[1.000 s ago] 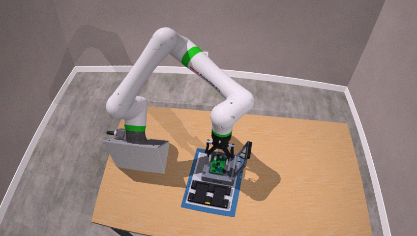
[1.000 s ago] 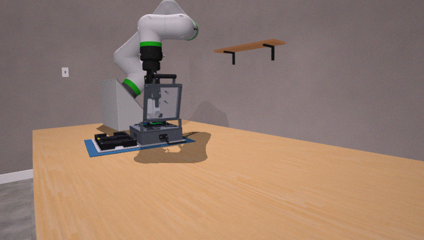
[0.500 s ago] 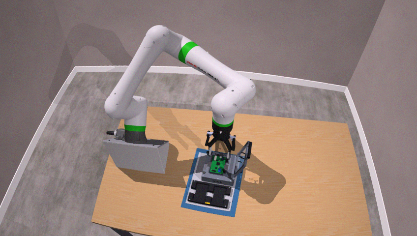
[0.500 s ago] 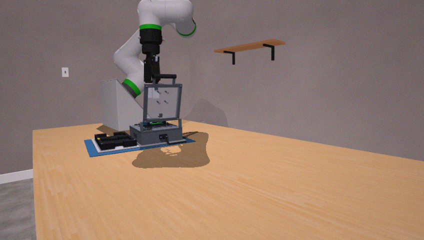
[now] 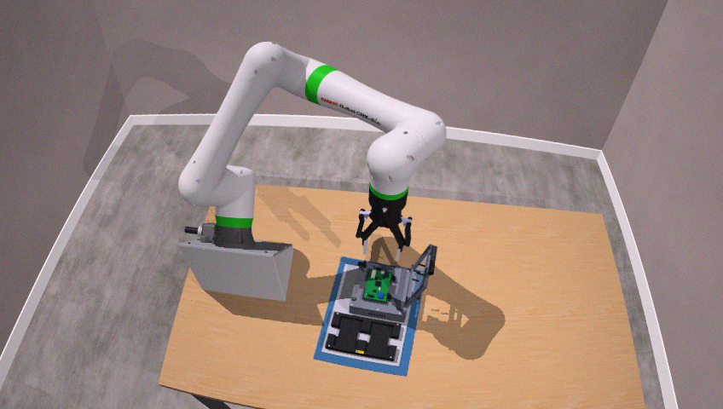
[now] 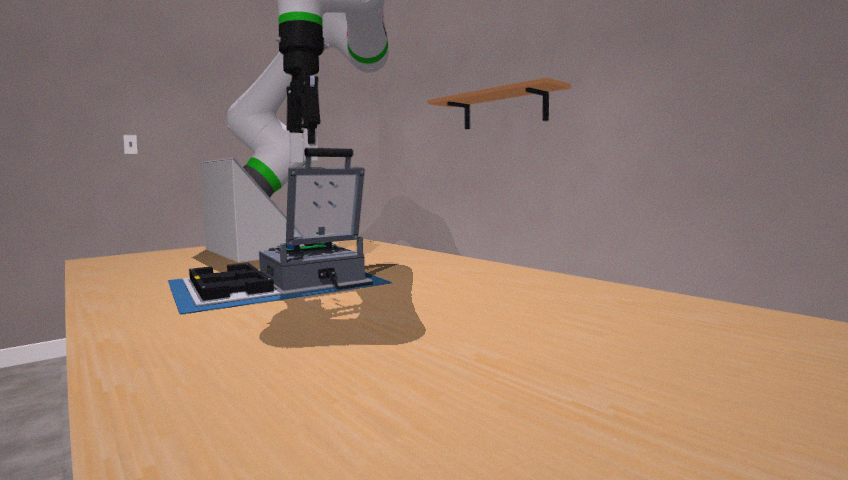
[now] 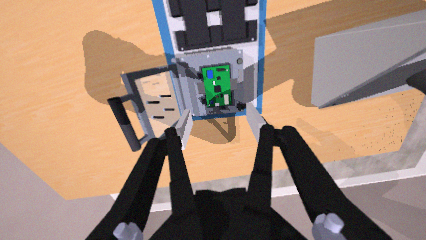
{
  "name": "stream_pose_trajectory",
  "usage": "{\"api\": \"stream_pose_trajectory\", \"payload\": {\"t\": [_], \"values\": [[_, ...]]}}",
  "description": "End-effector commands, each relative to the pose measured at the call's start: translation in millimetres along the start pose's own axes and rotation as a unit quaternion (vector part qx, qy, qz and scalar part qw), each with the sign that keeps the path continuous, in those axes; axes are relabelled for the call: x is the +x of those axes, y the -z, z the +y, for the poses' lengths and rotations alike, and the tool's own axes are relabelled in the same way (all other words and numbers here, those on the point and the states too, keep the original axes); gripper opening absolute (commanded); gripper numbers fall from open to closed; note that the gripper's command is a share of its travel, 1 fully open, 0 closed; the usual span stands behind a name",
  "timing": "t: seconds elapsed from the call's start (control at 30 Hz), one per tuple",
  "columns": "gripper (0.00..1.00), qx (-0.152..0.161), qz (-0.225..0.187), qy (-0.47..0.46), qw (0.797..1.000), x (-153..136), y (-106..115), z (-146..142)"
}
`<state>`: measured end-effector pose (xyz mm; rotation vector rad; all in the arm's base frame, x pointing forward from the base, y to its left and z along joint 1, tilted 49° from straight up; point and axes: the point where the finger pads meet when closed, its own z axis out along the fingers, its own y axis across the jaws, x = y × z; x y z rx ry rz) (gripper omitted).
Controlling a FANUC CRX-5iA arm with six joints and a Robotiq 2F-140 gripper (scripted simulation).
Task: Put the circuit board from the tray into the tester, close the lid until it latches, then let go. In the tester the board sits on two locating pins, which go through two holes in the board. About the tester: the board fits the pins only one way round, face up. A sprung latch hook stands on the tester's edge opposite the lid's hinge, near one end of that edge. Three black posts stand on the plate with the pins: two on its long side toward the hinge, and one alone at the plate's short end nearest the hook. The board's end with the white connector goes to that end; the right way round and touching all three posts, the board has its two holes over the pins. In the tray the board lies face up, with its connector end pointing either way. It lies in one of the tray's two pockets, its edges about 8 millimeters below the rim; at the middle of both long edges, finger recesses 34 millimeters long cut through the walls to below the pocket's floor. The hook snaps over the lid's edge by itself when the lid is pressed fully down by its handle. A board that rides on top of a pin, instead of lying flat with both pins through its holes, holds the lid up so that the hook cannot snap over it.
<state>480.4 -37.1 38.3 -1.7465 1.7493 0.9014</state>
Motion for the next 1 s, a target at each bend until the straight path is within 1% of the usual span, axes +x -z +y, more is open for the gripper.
{"api": "stream_pose_trajectory", "payload": {"t": [0.0,0.07,0.13,0.3,0.47,0.9,0.93,0.97], "values": [[0.58,0.0,0.0,0.0,1.0,0,17,0],[0.58,0.0,0.0,0.0,1.0,0,24,0],[0.58,0.0,0.0,0.0,1.0,0,24,0],[0.58,0.0,0.0,0.0,1.0,0,38,0],[0.58,0.0,0.0,0.0,1.0,0,46,0],[0.58,0.0,0.0,0.0,1.0,0,50,0],[0.3,0.0,0.0,0.0,1.0,0,50,0],[0.3,0.0,0.0,0.0,1.0,0,50,0]]}}
